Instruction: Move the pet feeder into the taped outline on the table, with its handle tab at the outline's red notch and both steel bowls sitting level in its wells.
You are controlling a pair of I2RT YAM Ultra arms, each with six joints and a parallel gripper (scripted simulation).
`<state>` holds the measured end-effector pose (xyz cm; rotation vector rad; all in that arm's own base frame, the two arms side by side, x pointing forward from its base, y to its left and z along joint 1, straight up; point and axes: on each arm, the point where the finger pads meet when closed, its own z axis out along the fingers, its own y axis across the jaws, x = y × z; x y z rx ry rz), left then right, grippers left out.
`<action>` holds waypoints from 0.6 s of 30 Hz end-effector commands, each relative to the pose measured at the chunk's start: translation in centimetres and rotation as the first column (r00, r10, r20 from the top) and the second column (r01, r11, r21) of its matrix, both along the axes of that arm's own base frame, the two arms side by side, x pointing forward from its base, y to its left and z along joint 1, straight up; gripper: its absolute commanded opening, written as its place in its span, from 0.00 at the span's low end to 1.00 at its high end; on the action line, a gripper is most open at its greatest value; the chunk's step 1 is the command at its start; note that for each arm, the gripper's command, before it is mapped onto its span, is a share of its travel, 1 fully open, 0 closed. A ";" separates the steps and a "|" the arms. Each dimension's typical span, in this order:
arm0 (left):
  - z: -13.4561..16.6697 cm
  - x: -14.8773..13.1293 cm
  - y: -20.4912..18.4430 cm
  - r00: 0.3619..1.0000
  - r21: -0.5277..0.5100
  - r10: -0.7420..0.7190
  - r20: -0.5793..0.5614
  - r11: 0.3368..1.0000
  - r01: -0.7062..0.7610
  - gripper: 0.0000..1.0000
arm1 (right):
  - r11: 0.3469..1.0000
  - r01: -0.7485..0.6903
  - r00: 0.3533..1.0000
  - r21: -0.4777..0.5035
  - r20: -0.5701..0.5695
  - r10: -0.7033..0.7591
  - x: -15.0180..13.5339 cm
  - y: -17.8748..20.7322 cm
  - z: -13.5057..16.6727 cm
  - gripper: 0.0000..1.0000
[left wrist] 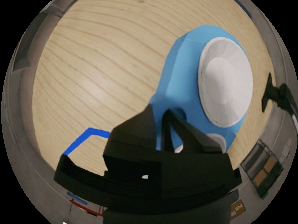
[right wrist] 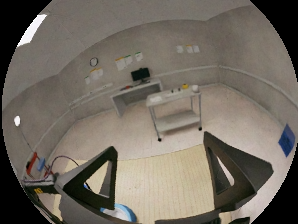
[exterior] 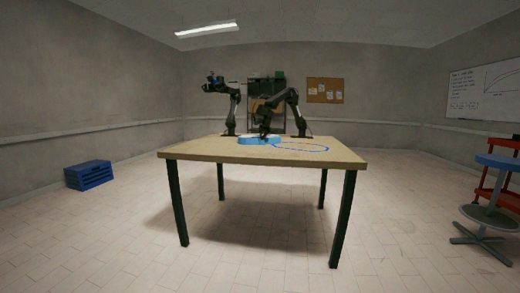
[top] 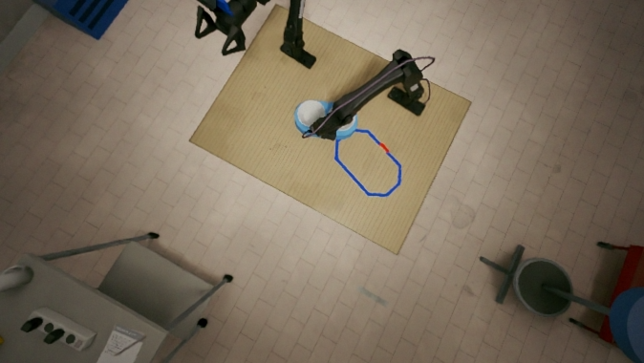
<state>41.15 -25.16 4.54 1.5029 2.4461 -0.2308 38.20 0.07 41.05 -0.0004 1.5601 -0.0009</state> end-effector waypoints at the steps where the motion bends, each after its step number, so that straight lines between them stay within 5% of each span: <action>1: 2.7 1.3 -0.9 0.997 -0.039 -0.011 0.075 0.999 0.014 0.19 | 1.000 -0.009 0.995 -0.009 0.099 0.010 -1.1 0.3 3.9 1.00; 18: 2.7 1.3 -0.9 0.997 -0.040 -0.004 0.073 0.999 0.007 0.17 | 1.000 -0.009 0.995 -0.009 0.099 0.010 -1.1 0.3 3.9 1.00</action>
